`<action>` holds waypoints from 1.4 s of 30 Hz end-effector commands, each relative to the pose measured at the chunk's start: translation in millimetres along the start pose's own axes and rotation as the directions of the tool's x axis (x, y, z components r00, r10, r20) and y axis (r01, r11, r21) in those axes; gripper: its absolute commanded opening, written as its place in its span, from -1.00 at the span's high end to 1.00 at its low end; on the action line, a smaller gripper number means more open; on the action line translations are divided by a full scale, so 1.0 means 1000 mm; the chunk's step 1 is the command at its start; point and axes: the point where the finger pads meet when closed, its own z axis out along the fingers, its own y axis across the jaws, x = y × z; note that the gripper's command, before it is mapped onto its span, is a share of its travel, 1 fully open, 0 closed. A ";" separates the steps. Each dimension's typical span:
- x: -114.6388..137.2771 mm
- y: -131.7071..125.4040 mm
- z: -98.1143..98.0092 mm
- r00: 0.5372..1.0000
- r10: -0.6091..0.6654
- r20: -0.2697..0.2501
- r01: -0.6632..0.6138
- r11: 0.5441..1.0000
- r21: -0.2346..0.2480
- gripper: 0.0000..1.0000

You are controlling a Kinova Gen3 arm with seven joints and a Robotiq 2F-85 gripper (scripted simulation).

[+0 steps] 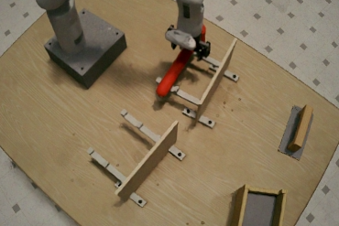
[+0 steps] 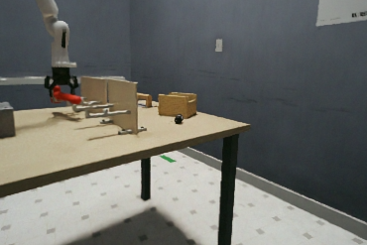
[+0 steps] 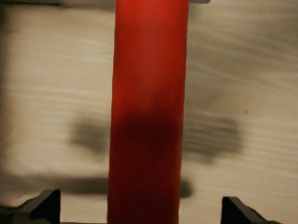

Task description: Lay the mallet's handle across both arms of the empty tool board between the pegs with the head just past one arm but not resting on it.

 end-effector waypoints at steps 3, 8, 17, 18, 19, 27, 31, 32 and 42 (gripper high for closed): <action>-0.001 -0.001 -0.009 1.000 0.000 0.001 0.000 1.000 0.002 -1.00; -0.001 -0.001 -0.022 1.000 -0.001 0.001 0.001 1.000 0.002 -1.00; -0.001 -0.001 -0.074 1.000 -0.001 0.001 0.001 1.000 0.003 -1.00; -0.001 -0.001 -0.079 1.000 -0.001 0.001 0.001 1.000 0.003 -1.00; -0.001 -0.001 -0.084 1.000 -0.001 0.001 0.001 1.000 0.003 -1.00; 0.000 -0.001 -0.099 1.000 0.000 0.001 0.000 1.000 0.003 -1.00; 0.000 0.000 -0.100 1.000 0.000 0.001 0.000 1.000 0.003 -1.00; 0.000 0.000 -0.100 1.000 0.000 0.001 0.000 1.000 0.003 -1.00; 0.000 0.000 -0.100 1.000 0.000 0.001 0.000 1.000 0.003 -1.00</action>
